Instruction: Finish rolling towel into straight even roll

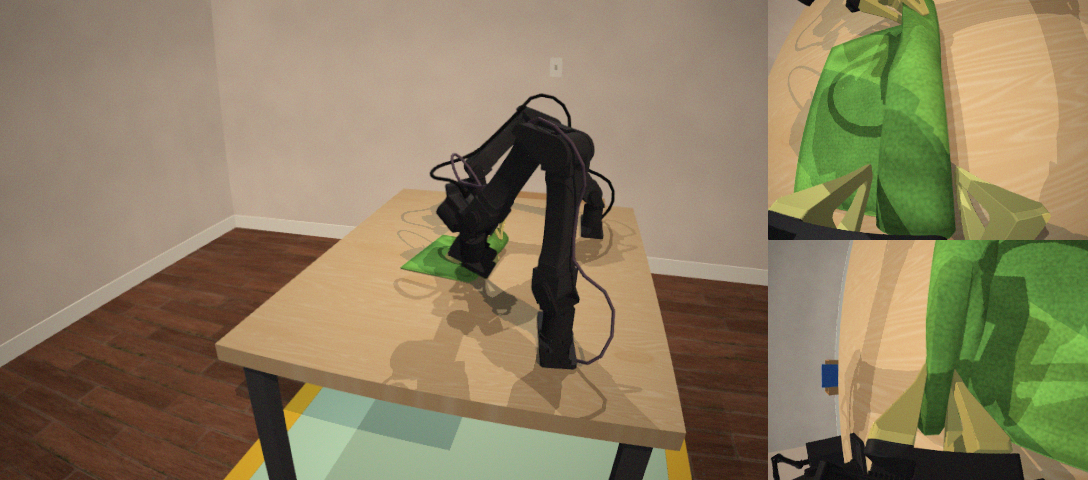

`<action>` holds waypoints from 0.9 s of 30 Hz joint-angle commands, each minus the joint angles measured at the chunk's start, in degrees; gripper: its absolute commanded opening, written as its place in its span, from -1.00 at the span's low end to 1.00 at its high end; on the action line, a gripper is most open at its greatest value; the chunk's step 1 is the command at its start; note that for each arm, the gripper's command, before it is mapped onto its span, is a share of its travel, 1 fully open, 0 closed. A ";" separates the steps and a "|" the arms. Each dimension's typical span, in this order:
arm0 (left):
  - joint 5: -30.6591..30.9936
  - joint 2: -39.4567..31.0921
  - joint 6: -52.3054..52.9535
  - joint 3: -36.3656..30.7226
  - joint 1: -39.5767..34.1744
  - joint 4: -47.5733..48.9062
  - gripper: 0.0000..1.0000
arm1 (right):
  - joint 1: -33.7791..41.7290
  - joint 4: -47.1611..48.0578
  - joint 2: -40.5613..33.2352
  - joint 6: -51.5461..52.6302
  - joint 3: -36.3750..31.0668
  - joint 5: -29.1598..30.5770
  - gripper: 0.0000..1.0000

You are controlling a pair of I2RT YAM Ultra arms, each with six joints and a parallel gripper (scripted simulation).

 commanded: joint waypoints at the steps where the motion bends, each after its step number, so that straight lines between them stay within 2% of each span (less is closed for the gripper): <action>1: 0.03 0.49 -0.58 1.80 -0.43 0.88 0.36 | -0.12 -1.13 1.52 -0.50 1.06 1.64 -0.57; 8: 0.03 0.50 -0.58 1.80 -0.44 0.89 -0.23 | -0.12 -1.13 1.52 -0.50 1.06 1.64 -0.57; 16: 0.03 0.50 -0.58 1.80 -0.44 0.89 -0.36 | -0.12 -1.13 1.52 -0.50 1.06 1.64 -0.57; 27: 0.03 0.51 -0.59 1.81 -0.44 0.90 -0.43 | -0.12 -1.13 1.52 -0.50 1.06 1.64 -0.57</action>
